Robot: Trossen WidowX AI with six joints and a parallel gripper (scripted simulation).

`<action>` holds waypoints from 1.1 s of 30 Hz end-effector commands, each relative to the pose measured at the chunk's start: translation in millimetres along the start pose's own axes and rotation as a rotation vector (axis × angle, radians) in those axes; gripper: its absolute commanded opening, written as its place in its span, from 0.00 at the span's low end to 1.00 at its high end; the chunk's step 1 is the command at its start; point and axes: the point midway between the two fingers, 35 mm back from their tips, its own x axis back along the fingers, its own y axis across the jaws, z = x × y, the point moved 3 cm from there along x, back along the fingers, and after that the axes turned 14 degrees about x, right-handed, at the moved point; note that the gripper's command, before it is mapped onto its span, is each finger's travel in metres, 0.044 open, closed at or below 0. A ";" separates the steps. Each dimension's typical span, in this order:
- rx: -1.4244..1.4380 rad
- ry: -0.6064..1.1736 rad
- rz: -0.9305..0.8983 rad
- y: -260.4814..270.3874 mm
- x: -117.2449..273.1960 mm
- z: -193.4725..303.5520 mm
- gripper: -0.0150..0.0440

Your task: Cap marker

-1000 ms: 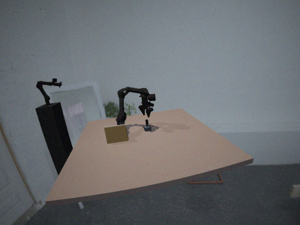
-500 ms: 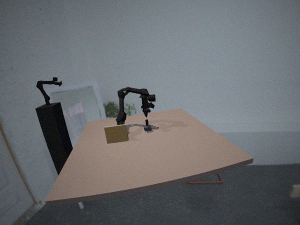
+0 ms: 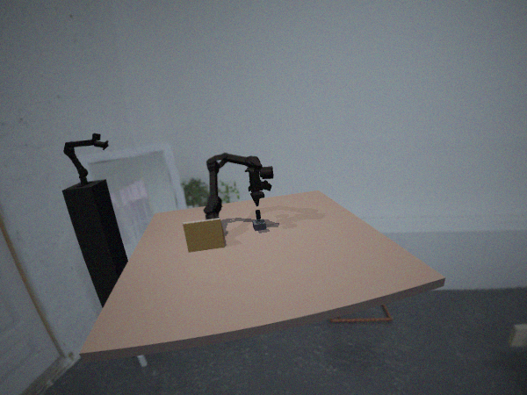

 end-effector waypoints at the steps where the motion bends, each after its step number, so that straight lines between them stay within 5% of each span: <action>1: -0.005 0.000 -0.003 0.3 -5.4 0.5 0.25; 24: -0.005 -0.001 -0.004 0.9 -36.8 -0.2 0.25; 33: -0.006 -0.003 0.006 -1.7 -13.0 -2.5 0.25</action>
